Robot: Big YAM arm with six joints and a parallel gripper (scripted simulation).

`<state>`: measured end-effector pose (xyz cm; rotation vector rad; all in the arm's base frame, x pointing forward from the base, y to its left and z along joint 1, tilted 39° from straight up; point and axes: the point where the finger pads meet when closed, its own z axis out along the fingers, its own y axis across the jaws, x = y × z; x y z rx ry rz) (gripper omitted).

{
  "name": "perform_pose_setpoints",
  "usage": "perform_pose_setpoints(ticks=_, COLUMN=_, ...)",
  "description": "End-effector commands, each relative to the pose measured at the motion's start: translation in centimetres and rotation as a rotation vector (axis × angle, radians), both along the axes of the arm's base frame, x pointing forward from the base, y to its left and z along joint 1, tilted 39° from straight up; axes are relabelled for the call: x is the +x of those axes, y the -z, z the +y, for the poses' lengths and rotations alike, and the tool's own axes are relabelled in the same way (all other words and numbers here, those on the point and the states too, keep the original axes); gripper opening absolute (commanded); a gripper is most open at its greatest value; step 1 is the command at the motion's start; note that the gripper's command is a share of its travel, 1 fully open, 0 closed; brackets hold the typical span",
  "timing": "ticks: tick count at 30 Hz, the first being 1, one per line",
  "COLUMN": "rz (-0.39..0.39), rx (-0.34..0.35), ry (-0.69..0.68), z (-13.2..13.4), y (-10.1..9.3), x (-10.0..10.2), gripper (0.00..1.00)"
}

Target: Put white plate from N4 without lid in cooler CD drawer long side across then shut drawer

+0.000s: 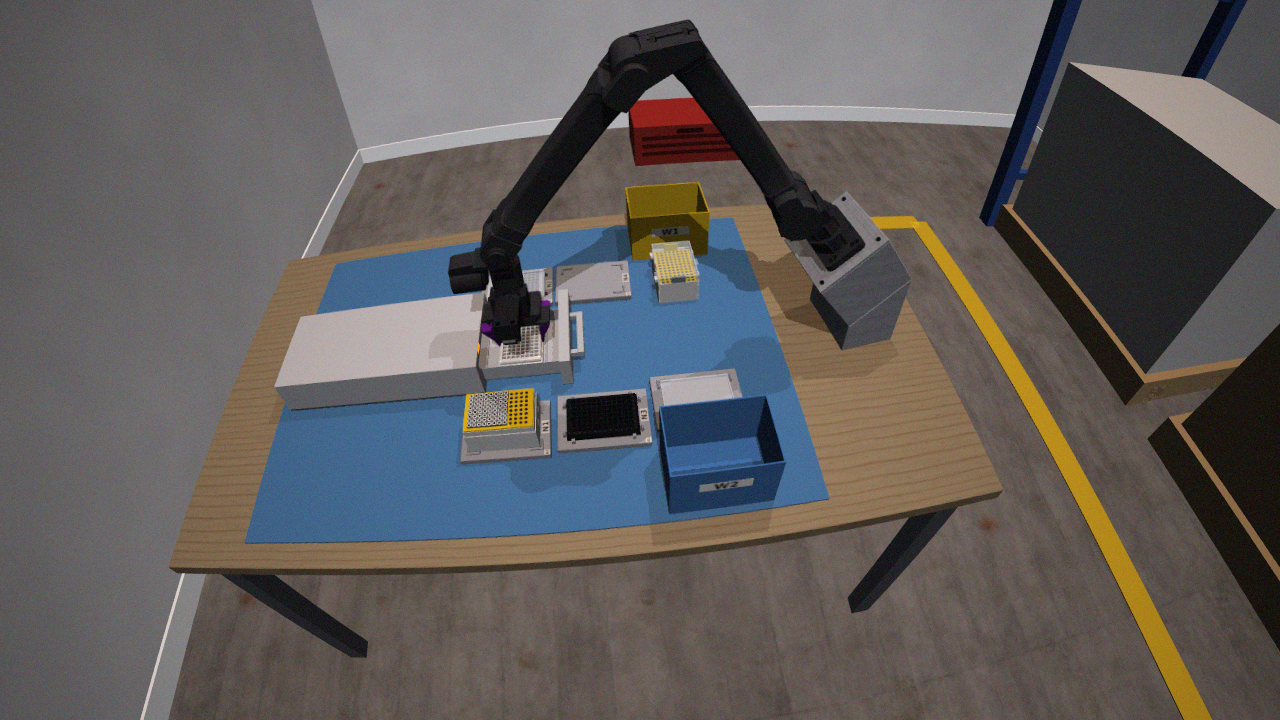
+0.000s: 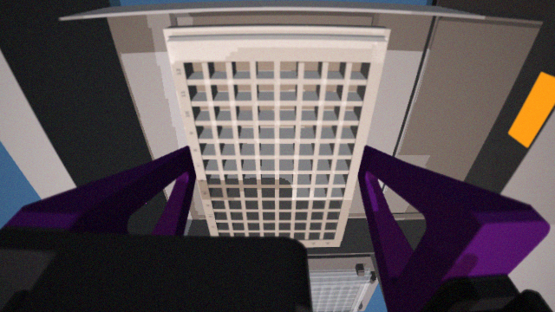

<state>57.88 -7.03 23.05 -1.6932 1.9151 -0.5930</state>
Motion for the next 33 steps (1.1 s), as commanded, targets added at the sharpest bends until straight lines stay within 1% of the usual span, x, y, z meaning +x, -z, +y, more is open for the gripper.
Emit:
perform_pose_setpoints(ticks=1, rz=-0.017, rx=0.003, ry=-0.005, z=0.57, y=-1.33, x=1.38, gripper=0.0)
perform_pose_setpoints(ticks=26, rz=-0.023, rx=0.002, ry=-0.005, z=0.57, y=-1.37, x=1.43, gripper=0.0)
perform_pose_setpoints(ticks=33, rz=-0.018, rx=0.002, ry=-0.005, z=0.59, y=-1.0, x=1.25, gripper=0.0)
